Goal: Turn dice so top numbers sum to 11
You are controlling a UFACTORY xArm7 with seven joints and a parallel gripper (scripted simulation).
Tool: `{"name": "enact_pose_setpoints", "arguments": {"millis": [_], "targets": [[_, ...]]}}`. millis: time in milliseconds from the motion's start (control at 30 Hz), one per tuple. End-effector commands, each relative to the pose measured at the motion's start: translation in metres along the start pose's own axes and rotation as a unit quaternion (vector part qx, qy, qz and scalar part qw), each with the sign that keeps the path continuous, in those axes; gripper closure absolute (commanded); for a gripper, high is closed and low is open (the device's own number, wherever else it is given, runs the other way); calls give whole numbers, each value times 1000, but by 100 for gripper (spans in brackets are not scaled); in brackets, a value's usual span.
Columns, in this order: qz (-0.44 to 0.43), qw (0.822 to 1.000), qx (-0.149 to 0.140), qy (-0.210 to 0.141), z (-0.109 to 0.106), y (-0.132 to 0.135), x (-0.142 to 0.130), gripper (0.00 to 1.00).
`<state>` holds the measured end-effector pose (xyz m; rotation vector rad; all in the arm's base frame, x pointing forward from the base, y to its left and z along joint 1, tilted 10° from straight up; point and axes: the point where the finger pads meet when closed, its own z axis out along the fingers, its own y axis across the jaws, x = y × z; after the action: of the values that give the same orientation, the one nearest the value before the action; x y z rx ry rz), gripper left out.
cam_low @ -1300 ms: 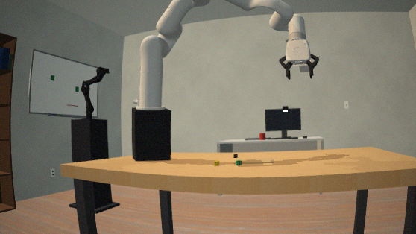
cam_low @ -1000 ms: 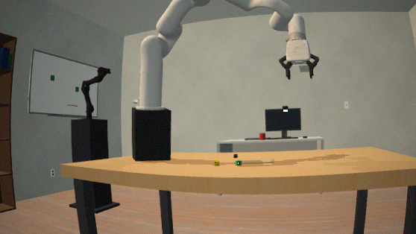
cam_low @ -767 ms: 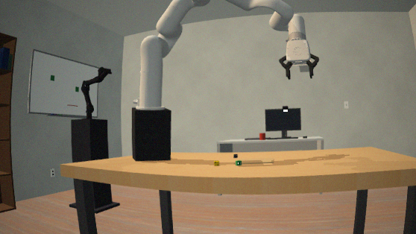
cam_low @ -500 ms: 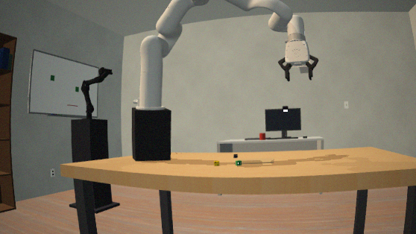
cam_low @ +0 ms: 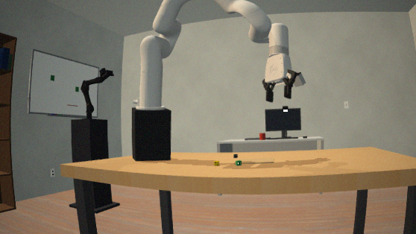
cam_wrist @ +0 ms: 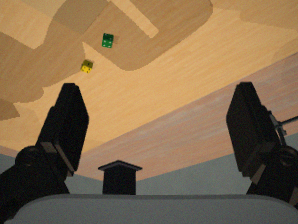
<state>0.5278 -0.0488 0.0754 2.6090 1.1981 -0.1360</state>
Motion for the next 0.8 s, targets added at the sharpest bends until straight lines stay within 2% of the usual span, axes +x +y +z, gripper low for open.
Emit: {"name": "enact_pose_setpoints", "arguments": {"millis": [0,33,167,267,367,433,533,633,767], "targets": [[66,998,-3,17,20,-5,-29,0],[107,994,3,23,31,-11,-45,0],[166,986,11,32,46,-23,-69,0],[240,970,23,43,62,-40,-97,0],[257,965,25,46,65,-45,-103,0],[328,942,36,56,77,-64,-128,0],[358,931,41,60,82,-74,-139,0],[408,909,49,66,88,-90,-155,0],[416,905,50,67,89,-93,-157,0]]}}
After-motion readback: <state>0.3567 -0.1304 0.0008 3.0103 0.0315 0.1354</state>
